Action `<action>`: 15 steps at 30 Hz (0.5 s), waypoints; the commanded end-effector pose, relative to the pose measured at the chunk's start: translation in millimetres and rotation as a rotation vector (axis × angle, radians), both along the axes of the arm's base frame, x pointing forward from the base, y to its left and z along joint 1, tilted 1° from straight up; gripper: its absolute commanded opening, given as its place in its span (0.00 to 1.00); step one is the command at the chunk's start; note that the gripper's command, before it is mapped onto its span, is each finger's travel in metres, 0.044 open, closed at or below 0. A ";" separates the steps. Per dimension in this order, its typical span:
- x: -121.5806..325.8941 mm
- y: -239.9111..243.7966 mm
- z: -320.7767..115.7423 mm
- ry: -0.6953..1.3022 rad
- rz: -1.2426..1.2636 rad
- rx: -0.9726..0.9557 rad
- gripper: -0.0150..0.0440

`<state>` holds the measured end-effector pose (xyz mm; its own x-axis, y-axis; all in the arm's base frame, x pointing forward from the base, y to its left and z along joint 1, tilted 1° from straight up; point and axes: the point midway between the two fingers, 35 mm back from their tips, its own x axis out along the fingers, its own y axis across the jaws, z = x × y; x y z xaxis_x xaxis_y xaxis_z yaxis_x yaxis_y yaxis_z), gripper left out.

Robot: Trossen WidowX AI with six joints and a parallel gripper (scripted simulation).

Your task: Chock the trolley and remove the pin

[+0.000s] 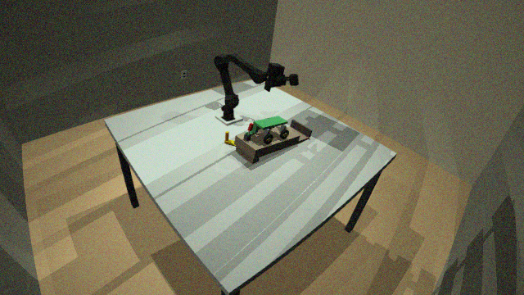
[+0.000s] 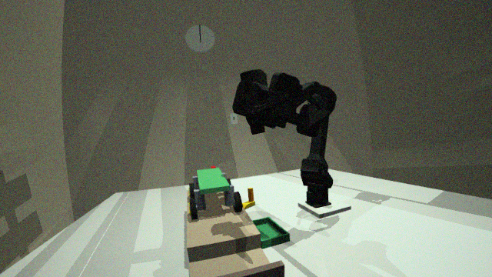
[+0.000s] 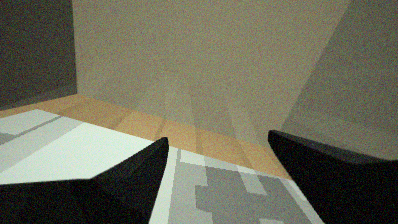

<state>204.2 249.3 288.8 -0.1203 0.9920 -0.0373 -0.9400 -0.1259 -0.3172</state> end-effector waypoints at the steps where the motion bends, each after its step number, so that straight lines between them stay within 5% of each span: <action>1: 0.9 -0.3 -0.1 -0.001 -0.004 -0.001 0.89; 8: 53.4 -27.8 -6.5 -0.033 -0.259 -0.061 0.58; 15: 114.4 -88.1 -21.6 -0.079 -0.595 -0.205 0.58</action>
